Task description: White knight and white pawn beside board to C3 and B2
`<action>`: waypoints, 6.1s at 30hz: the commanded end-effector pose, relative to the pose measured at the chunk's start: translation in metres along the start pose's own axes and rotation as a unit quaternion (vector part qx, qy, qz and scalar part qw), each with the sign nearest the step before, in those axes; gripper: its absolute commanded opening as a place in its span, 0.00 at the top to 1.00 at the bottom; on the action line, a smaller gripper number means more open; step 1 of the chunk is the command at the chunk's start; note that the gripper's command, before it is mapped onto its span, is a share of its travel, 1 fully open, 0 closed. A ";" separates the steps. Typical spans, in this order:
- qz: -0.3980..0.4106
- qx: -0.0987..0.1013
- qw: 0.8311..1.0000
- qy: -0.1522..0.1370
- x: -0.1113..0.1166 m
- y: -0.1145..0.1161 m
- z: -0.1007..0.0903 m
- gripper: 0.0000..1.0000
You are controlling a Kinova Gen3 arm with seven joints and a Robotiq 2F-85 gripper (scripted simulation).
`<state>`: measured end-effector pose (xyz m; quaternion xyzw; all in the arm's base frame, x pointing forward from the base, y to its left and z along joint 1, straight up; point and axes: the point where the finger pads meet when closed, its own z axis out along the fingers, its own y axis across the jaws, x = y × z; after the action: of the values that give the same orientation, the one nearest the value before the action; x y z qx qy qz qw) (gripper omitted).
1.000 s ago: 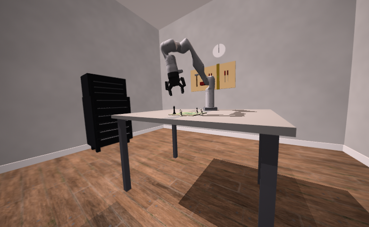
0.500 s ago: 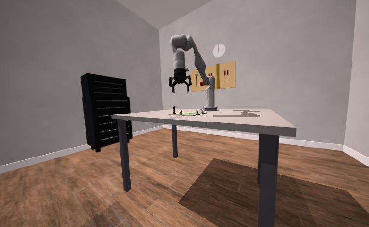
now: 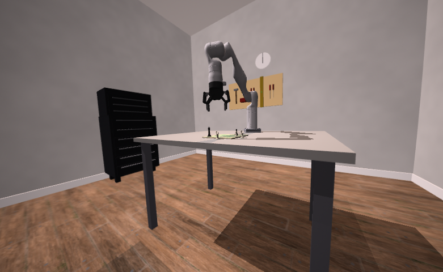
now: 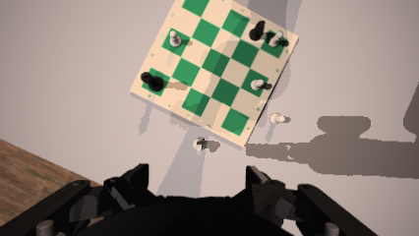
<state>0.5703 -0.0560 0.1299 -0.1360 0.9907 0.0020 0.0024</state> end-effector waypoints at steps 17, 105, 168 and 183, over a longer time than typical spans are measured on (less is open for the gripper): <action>0.000 0.000 1.000 -0.001 0.001 0.000 0.041 0.63; 0.001 0.001 1.000 -0.001 0.001 -0.001 0.093 0.63; 0.001 0.001 1.000 -0.001 0.000 -0.001 0.094 0.63; 0.001 0.001 1.000 -0.001 0.000 -0.001 0.094 0.63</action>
<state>0.5706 -0.0568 0.0348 -0.1351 0.9908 0.0013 0.0022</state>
